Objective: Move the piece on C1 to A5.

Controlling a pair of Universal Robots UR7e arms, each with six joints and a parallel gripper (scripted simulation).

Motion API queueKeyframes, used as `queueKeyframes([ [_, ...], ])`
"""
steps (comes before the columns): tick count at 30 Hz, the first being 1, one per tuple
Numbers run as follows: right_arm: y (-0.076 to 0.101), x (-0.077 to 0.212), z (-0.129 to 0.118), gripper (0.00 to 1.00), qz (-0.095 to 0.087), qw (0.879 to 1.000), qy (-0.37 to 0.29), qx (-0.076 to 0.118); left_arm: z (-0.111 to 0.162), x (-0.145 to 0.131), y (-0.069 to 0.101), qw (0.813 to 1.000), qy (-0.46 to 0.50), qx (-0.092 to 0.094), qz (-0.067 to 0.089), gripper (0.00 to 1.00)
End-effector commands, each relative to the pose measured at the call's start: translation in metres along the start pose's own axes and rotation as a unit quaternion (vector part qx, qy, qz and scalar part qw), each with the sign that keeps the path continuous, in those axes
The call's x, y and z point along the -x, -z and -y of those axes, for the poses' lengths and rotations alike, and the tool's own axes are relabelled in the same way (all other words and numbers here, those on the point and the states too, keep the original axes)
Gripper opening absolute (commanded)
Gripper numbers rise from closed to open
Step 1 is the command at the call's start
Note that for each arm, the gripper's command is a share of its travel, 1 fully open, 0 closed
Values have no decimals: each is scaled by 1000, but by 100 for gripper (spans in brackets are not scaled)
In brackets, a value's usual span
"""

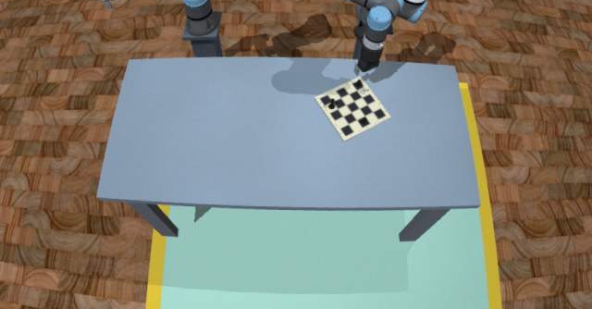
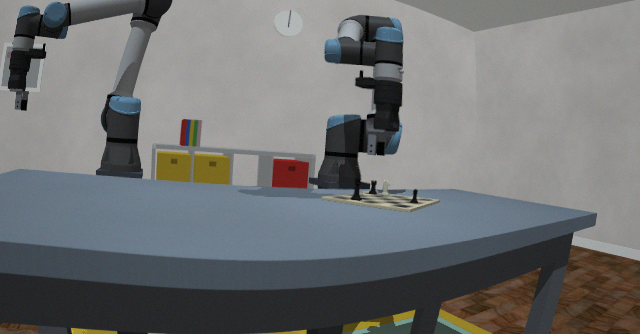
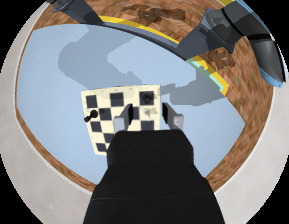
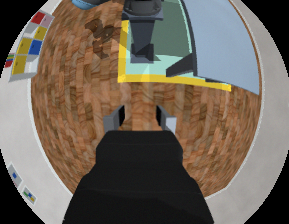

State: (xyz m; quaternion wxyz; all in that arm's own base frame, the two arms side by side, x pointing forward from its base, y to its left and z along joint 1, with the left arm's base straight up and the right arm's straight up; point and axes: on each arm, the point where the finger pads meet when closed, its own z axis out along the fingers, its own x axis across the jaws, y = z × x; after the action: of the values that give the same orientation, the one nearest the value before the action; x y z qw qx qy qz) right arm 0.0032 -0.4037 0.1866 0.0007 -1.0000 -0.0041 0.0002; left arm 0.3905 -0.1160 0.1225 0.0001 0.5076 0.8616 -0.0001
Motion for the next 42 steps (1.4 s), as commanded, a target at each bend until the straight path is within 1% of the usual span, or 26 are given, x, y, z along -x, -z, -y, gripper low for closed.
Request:
queueKeyframes([
  [1, 0, 0, 0, 100, 0, 1000, 0, 1, 0, 0, 2, 1000, 0, 0, 0, 100],
  [20, 0, 0, 0, 100, 0, 1000, 0, 1, 0, 0, 2, 1000, 0, 0, 0, 100],
  [24, 0, 0, 0, 100, 0, 1000, 0, 1, 0, 0, 4, 1000, 0, 0, 0, 100],
  [29, 0, 0, 0, 100, 0, 1000, 0, 1, 0, 0, 17, 1000, 0, 0, 0, 100],
  [35, 0, 0, 0, 100, 0, 1000, 0, 1, 0, 0, 45, 1000, 0, 0, 0, 100],
  [37, 0, 0, 0, 100, 0, 1000, 0, 1, 0, 0, 45, 1000, 0, 0, 0, 100],
  [42, 0, 0, 0, 100, 0, 1000, 0, 1, 0, 0, 66, 1000, 0, 0, 0, 100],
])
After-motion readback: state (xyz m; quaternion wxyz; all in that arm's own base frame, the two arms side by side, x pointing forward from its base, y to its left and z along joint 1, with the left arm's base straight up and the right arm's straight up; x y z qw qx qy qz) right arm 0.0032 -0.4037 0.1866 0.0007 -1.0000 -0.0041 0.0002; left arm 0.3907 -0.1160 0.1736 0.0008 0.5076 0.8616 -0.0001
